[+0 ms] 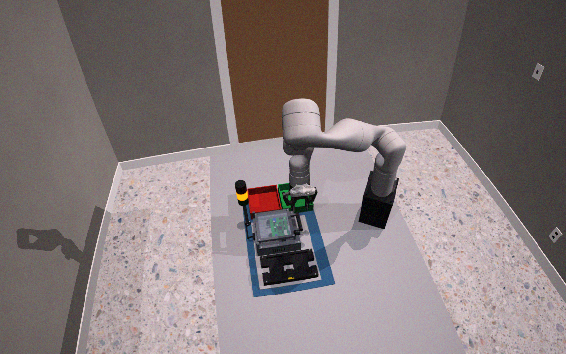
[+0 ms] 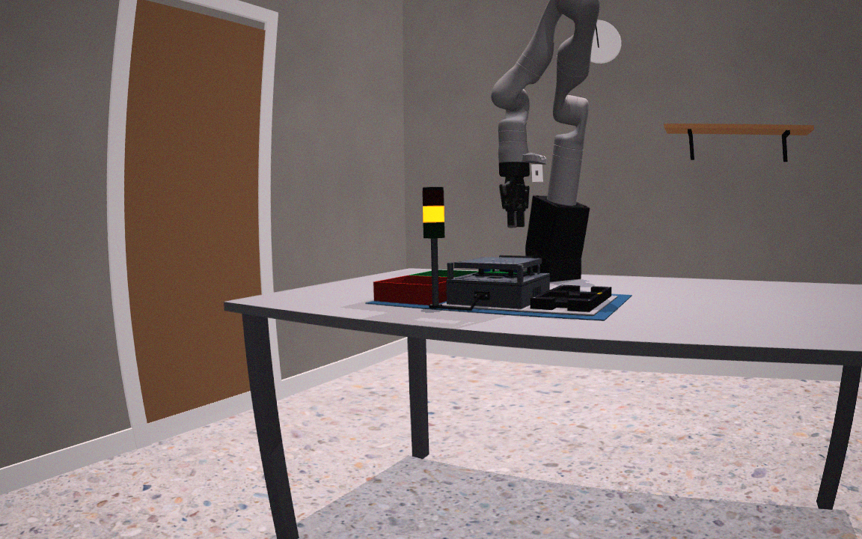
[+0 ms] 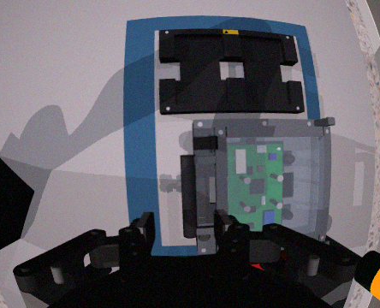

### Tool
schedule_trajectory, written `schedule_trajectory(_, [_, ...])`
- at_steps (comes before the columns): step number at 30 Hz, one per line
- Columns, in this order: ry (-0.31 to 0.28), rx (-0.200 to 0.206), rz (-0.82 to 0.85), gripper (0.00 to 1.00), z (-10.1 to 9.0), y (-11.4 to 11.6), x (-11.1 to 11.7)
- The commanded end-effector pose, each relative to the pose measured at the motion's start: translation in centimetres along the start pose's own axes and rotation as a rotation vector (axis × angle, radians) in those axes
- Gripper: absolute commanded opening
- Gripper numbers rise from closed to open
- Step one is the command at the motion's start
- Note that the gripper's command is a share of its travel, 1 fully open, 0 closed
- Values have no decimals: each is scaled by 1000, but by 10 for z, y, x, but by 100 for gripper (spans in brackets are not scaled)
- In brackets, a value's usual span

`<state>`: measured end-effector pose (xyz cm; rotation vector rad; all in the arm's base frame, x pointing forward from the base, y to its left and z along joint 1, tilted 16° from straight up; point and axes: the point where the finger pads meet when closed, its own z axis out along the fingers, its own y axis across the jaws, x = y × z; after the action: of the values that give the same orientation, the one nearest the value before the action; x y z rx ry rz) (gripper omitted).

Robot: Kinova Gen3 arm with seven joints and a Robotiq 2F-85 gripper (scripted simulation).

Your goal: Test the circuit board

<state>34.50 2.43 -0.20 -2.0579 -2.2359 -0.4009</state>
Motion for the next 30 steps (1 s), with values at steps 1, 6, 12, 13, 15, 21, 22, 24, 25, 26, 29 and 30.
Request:
schedule_trajectory(1, [4, -14, -5, 50, -5, 5, 3])
schedule_trajectory(6, [4, -14, -5, 100, -6, 5, 3])
schedule_trajectory(12, [4, -14, -5, 100, -6, 5, 3])
schedule_trajectory(13, [4, -14, -5, 100, -6, 5, 3])
schedule_trajectory(15, [4, -14, -5, 100, -6, 5, 3])
schedule_trajectory(21, [4, -14, -5, 100, -6, 5, 3])
schedule_trajectory(22, [4, -14, -5, 100, -6, 5, 3])
schedule_trajectory(24, [4, -14, -5, 100, -6, 5, 3])
schedule_trajectory(25, [4, -14, -5, 100, -6, 5, 3])
schedule_trajectory(26, [4, -14, -5, 100, -6, 5, 3])
schedule_trajectory(29, [4, -14, -5, 100, -6, 5, 3])
schedule_trajectory(30, [4, -14, -5, 100, -6, 5, 3])
